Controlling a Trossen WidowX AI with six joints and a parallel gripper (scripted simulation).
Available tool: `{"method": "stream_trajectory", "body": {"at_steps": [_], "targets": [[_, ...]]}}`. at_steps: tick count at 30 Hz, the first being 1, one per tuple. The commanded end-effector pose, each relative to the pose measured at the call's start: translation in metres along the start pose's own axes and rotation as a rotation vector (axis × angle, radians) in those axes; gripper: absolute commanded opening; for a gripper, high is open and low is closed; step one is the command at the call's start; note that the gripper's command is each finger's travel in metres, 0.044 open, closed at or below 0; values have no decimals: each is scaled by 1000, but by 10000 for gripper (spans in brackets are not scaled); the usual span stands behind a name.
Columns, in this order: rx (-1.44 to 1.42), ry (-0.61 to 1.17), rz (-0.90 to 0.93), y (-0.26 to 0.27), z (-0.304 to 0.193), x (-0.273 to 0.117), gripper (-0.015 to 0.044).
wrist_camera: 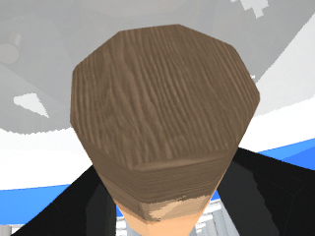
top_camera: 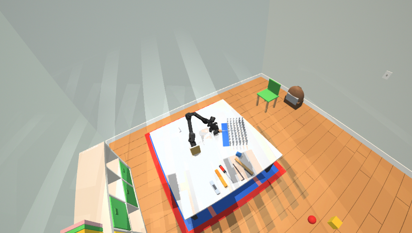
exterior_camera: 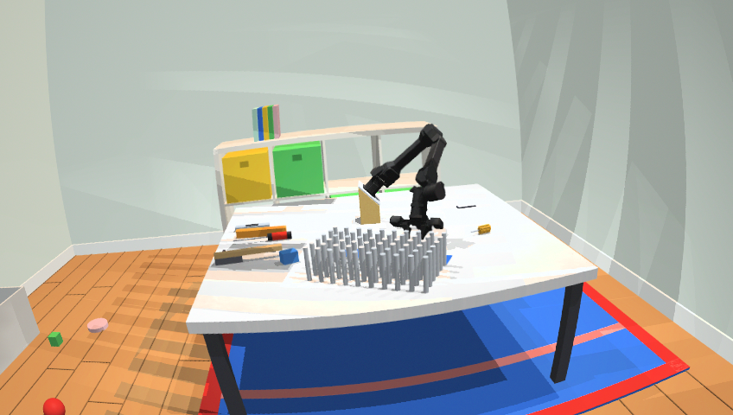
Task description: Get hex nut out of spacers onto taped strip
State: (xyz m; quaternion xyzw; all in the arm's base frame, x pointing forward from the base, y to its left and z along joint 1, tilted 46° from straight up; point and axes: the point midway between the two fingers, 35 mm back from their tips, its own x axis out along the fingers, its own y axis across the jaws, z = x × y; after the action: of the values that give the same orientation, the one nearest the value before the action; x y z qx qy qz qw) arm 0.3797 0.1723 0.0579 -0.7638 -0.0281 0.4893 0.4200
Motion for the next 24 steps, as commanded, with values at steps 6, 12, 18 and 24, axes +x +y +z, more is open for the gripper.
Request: {"method": "stream_trajectory", "body": {"at_steps": [6,12,18,24], "targets": [[6,4,3,2,6,-4,0],[6,4,4,2,9,-7,0],[6,3,4,2,13,-9,0],[6,3,4,2,17,-12,0]]}}
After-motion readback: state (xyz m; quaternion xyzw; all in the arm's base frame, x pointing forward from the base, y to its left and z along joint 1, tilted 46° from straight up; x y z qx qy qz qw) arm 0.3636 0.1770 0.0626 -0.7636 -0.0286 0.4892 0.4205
